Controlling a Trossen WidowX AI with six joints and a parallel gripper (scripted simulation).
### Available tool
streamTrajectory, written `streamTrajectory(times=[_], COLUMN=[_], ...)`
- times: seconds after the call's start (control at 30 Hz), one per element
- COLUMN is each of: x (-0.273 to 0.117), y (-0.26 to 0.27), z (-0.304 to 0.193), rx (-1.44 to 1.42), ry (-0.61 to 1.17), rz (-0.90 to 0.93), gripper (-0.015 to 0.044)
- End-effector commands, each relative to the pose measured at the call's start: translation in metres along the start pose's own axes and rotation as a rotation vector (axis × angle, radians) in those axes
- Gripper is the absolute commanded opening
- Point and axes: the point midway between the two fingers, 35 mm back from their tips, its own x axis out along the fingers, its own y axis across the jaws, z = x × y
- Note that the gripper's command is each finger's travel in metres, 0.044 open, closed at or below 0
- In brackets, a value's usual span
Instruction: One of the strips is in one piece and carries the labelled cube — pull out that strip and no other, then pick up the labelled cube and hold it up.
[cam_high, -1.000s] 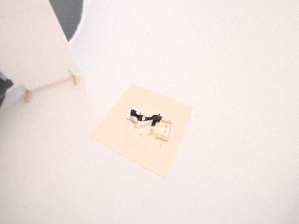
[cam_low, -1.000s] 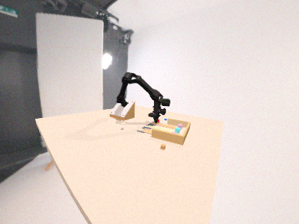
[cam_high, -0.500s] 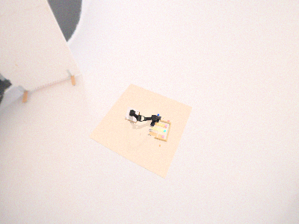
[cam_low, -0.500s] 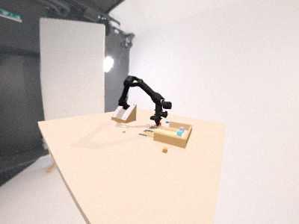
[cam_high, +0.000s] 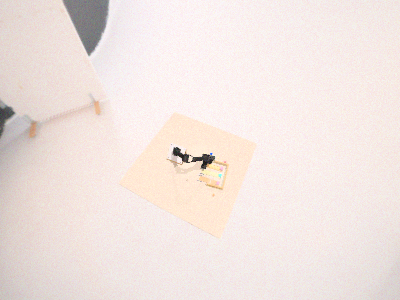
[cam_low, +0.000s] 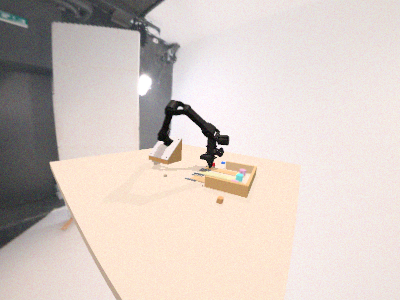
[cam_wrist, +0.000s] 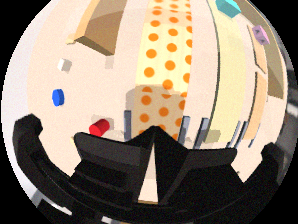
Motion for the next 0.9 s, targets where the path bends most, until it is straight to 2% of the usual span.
streamTrajectory(times=[0.0,0.87], x=[0.002,0.004], y=[-0.001,0.000], z=[0.000,-0.026], rx=[0.000,-0.001], ry=[0.001,0.002], rz=[-0.005,-0.005], gripper=[0.0000,0.0000])
